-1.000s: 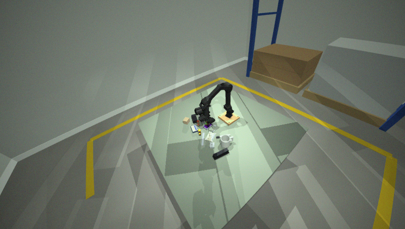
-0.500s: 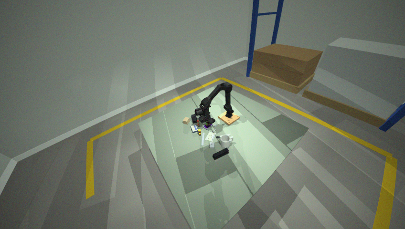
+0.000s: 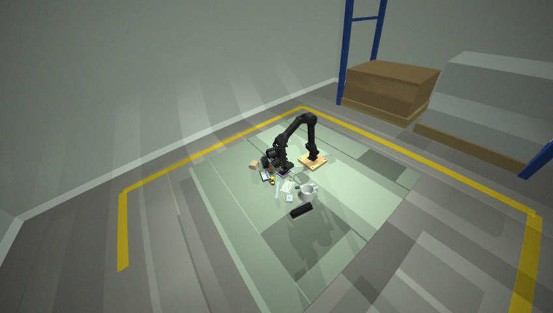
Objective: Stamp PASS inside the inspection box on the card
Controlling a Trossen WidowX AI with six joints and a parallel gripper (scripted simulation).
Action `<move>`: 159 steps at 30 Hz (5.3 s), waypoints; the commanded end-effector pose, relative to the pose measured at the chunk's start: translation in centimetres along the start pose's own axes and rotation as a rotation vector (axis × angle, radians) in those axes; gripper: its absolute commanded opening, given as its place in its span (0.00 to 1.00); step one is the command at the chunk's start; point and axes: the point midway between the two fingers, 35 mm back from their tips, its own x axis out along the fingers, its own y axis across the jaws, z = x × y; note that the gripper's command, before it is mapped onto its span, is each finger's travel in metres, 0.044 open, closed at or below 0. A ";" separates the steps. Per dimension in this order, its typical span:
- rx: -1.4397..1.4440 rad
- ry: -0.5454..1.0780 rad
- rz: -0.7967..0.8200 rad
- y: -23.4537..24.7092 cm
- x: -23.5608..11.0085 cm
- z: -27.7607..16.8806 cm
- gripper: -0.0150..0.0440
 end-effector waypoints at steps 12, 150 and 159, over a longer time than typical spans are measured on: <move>0.000 0.001 -0.001 0.0 0.3 0.0 0.25; 0.000 0.001 -0.001 0.1 -5.5 0.1 0.25; -0.261 0.003 0.003 2.7 -5.7 2.4 0.25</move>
